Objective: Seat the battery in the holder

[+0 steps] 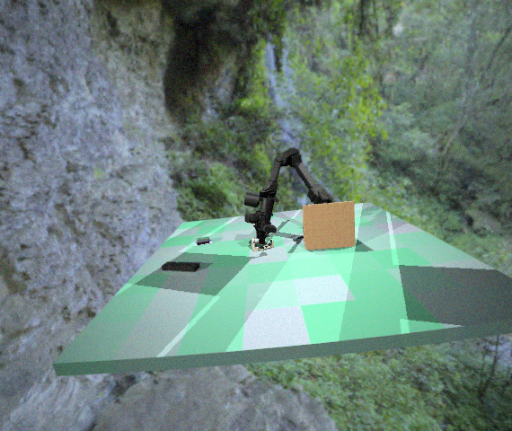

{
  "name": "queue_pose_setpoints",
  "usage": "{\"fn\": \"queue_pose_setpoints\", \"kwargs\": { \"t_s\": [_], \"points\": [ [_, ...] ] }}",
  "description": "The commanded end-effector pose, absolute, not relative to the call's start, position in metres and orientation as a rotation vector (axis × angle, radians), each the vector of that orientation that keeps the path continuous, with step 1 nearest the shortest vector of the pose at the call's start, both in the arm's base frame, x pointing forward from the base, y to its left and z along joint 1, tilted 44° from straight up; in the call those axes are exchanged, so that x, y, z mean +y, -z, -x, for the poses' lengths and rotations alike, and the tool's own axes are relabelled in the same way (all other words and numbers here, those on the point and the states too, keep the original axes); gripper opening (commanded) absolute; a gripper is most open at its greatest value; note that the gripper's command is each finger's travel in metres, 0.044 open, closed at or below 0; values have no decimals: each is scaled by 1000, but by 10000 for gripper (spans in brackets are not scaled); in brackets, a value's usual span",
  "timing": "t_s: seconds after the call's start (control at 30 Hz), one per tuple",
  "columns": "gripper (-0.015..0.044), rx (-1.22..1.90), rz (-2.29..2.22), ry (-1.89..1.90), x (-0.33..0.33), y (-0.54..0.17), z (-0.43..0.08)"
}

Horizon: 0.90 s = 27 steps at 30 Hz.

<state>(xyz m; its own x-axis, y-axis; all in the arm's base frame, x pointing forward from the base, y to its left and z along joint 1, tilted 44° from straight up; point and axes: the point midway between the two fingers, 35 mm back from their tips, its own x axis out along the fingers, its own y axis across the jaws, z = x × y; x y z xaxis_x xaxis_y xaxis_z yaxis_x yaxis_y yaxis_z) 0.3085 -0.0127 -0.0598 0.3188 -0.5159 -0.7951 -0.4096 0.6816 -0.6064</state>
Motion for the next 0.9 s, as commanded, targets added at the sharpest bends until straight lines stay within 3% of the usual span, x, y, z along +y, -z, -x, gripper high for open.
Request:
{"fn": "queue_pose_setpoints", "kwargs": {
  "t_s": [0.0, 0.87],
  "points": [
    [86, 1270, 878, 64, -14, 61, -308],
    [86, 1173, 876, 0, -24, 63, -301]
  ]
}}
